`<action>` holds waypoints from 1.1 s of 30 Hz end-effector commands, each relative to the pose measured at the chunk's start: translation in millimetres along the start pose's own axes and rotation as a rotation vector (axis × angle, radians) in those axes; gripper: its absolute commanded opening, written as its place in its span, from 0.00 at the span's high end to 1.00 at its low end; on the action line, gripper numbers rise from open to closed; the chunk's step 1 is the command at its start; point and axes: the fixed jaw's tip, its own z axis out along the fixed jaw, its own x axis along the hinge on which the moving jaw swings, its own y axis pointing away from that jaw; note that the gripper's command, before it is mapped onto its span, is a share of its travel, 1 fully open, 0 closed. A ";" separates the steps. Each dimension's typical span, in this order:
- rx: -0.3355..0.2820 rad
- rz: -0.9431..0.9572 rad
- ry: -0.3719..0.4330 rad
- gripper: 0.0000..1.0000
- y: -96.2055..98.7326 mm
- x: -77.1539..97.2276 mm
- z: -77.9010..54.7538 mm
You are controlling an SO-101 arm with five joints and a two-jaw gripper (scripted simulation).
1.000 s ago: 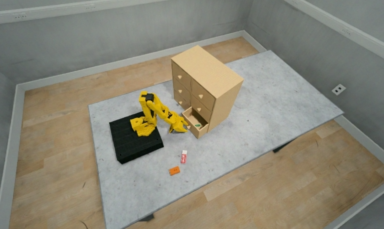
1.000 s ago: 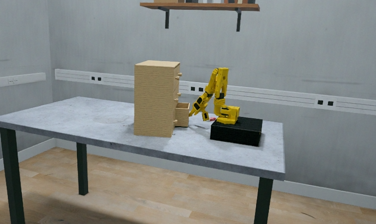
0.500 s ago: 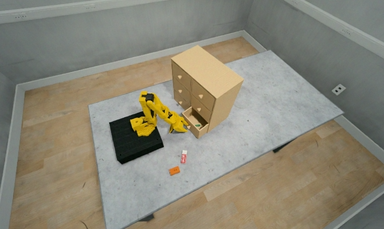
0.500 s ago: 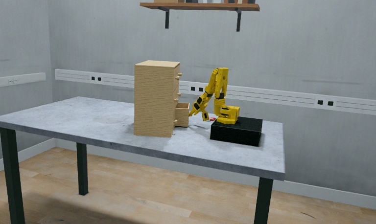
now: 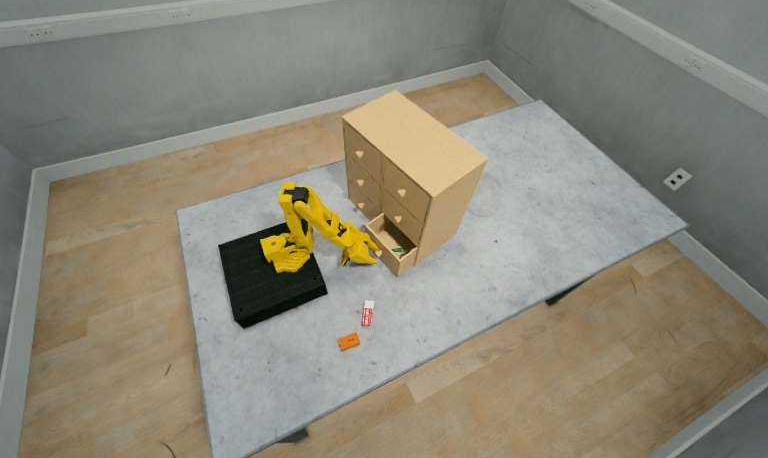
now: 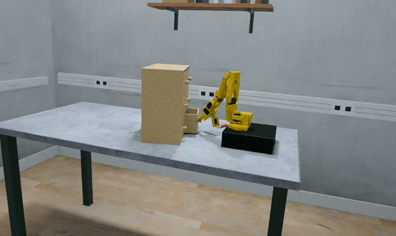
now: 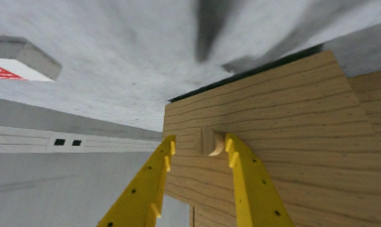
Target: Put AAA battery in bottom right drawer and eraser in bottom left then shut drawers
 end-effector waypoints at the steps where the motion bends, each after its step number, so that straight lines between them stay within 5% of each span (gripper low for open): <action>1: 0.010 -0.002 0.006 0.79 -2.9 3.6 1.5; 33: 0.035 -0.033 0.007 0.79 -11.7 7.5 6.2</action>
